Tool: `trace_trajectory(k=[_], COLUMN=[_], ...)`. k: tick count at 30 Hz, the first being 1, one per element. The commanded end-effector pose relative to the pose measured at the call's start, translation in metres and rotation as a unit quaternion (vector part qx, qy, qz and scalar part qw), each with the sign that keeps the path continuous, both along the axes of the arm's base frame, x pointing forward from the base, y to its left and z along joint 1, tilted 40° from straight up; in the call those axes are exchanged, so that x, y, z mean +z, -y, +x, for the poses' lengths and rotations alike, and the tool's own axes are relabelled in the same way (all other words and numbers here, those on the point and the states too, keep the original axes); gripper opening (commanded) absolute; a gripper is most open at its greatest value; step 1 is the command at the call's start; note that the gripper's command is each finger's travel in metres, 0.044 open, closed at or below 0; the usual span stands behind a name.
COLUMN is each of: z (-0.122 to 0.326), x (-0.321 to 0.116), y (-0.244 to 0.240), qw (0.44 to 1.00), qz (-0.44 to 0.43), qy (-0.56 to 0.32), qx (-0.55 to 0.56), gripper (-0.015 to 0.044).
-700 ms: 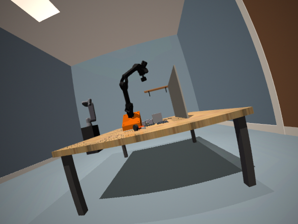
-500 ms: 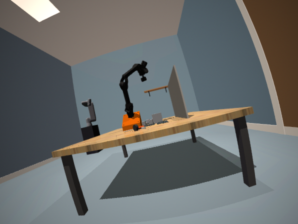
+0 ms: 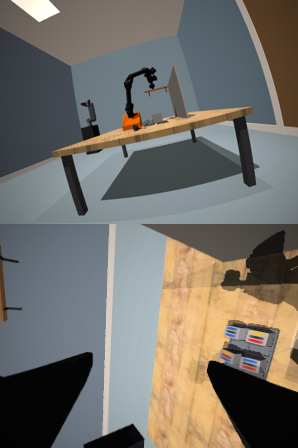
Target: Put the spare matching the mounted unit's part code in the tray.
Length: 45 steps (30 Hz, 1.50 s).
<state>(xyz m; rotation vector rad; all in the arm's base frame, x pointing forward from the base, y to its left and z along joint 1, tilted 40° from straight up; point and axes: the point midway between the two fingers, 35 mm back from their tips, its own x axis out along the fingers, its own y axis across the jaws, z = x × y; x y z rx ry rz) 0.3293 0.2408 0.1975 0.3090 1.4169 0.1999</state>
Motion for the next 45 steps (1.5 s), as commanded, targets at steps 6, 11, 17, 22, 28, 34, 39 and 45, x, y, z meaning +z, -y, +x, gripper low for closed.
trace_trajectory(k=[6, 11, 17, 22, 28, 34, 39, 45], z=[0.039, 0.046, 0.047, 0.047, 0.047, 0.047, 0.042, -0.007], x=[-0.080, -0.103, -0.107, -0.107, -0.107, -0.107, -0.102, -0.064], y=[0.122, 0.197, 0.217, 0.217, 0.217, 0.217, 0.224, 0.281], qw=[0.960, 0.895, 0.870, 0.870, 0.870, 0.870, 0.871, 0.857], qz=[-0.271, -0.441, -0.486, -0.486, -0.486, -0.486, -0.483, -0.453], qy=[-0.029, -0.062, -0.074, -0.074, -0.074, -0.074, -0.071, -0.036], qx=[-0.055, -0.040, -0.030, -0.030, -0.030, -0.030, -0.052, -0.243], gripper=[0.0440, 0.0440, 0.0440, 0.0440, 0.0440, 0.0440, 0.0440, 0.0440])
